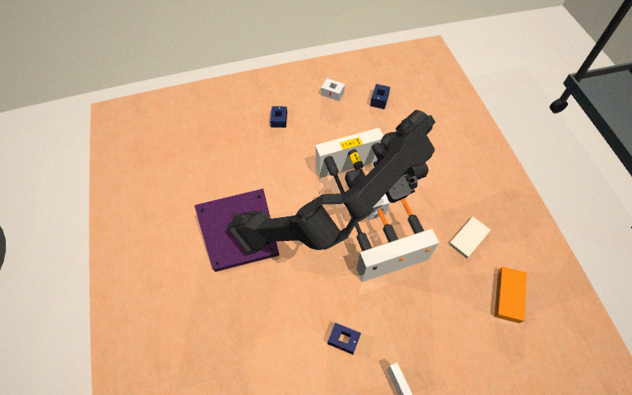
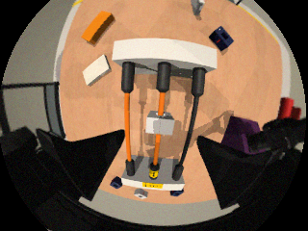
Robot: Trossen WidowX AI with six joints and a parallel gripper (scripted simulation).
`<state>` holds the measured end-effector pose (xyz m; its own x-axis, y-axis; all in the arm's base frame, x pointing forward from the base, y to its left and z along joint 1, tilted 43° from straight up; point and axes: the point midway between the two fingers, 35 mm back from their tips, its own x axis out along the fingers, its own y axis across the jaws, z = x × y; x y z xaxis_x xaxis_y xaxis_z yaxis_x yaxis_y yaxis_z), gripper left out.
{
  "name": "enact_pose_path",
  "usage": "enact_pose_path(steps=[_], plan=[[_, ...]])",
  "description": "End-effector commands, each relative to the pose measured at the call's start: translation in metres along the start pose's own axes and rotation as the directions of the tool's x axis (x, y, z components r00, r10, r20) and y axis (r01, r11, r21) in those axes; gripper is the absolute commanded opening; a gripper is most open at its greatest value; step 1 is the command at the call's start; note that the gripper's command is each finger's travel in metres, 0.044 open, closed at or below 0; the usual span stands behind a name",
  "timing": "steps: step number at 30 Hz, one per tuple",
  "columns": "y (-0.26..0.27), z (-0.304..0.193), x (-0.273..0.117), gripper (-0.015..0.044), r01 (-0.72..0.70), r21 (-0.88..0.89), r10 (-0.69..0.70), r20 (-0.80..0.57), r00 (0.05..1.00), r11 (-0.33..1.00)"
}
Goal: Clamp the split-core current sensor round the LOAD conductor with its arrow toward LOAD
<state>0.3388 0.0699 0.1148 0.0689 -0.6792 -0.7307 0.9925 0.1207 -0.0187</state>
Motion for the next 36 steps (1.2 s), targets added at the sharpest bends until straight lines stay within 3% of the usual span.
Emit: enact_pose_path(steps=[1, 8, 13, 19, 25, 28, 29, 36], plan=[[0.0, 0.0, -0.001, 0.044, -0.002, 0.004, 0.002, -0.004, 1.0, 1.0], [-0.001, -0.001, 0.0, 0.044, -0.003, -0.01, 0.003, 0.006, 1.0, 1.0], [-0.032, -0.031, -0.003, 0.044, -0.072, -0.279, 0.12, 0.158, 0.98, 0.958], [-0.078, -0.057, -0.003, 0.044, -0.094, -0.615, 0.353, 0.314, 0.881, 0.783], [-0.12, -0.066, 0.001, 0.044, -0.016, -0.846, 0.61, 0.372, 0.7, 0.534], [-0.124, -0.066, 0.001, 0.044, -0.001, -0.864, 0.638, 0.371, 0.674, 0.504], [-0.12, -0.068, 0.001, 0.044, -0.018, -0.84, 0.595, 0.369, 0.713, 0.542], [-0.12, -0.068, 0.001, 0.044, -0.018, -0.84, 0.595, 0.369, 0.713, 0.542]])
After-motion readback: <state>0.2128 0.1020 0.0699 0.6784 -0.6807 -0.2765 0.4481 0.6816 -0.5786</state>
